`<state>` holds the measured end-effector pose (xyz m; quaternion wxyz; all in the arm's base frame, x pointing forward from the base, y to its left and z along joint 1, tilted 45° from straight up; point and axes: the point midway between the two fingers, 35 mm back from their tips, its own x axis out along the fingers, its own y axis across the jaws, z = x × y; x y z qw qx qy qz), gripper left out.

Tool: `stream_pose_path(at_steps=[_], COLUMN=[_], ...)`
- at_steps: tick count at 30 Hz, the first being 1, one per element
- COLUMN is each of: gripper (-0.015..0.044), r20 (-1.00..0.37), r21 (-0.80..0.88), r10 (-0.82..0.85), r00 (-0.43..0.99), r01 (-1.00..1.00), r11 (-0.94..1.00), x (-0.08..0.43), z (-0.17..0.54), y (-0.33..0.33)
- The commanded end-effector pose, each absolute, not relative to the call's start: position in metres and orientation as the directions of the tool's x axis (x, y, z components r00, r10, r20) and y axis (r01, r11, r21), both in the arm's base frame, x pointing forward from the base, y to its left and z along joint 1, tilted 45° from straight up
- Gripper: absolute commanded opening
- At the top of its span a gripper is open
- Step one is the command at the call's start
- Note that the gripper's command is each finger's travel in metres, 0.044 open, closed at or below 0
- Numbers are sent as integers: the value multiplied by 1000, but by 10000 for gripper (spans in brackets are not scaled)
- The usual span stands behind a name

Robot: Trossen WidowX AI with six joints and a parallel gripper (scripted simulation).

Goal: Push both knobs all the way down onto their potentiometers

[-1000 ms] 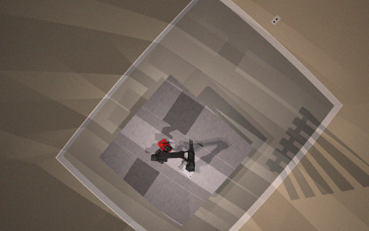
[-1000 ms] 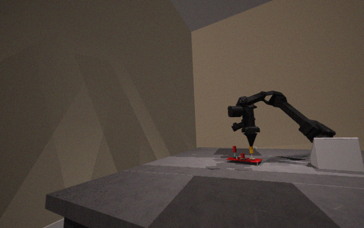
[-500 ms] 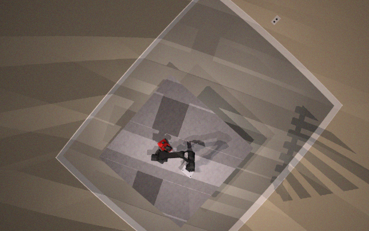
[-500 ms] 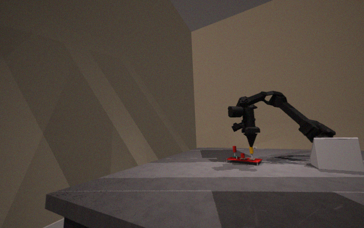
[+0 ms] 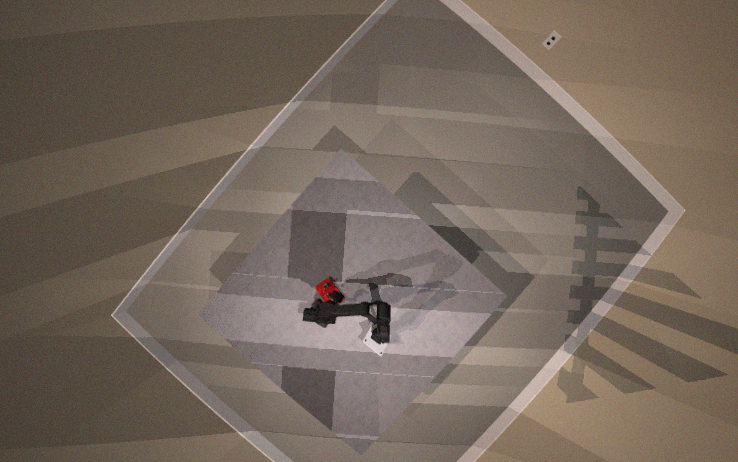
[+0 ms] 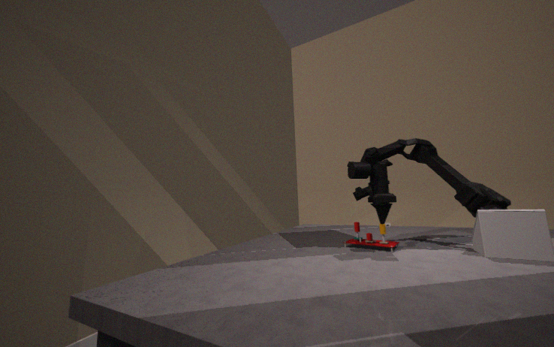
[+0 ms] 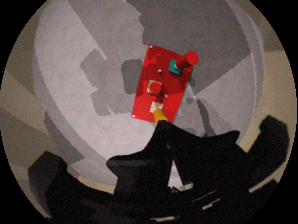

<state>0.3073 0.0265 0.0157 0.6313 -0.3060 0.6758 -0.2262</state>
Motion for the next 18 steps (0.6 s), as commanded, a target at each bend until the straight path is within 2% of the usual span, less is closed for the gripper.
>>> stream_pose_path(at_steps=[1, 18], gripper=[0, 0], r20=[-709, -708], r21=[-698, -699], r10=[-705, -706], r00=[-24, -24], r01=[-120, -119], r11=[706, 705], x=[309, 309], z=[10, 4], y=[18, 12])
